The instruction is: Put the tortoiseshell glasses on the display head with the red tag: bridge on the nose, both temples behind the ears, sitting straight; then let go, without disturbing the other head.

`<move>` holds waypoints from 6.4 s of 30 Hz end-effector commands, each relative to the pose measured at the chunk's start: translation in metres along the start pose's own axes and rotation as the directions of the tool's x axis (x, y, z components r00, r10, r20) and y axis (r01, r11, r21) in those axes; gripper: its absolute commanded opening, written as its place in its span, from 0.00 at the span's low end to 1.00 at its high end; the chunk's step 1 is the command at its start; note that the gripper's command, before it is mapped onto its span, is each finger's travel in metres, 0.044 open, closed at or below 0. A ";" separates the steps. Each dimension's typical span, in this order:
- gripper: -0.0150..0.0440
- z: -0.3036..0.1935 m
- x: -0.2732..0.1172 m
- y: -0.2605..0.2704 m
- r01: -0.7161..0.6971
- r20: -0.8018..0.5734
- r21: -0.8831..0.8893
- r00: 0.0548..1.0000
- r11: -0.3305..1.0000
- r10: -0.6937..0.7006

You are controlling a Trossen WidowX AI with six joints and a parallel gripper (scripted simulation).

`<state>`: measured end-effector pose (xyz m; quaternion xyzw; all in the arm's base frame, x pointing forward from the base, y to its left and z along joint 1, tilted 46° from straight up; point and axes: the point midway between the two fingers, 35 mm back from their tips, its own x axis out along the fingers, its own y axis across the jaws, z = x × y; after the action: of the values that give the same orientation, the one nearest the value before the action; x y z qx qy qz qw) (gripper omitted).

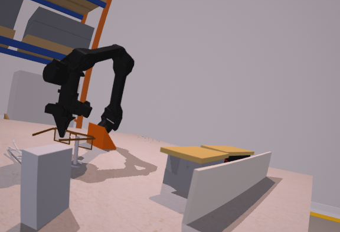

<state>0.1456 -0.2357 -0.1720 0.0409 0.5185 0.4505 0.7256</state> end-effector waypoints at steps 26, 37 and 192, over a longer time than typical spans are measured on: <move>0.25 -0.025 0.001 0.013 -0.007 -0.002 0.001 1.000 1.000 0.007; 0.25 -0.032 0.001 0.014 -0.006 -0.003 0.002 1.000 1.000 0.006; 0.25 0.068 -0.146 0.062 0.134 0.579 -0.563 0.767 -0.815 -0.274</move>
<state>0.1533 -0.2732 -0.0076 -0.8428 -0.2246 0.3523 0.3394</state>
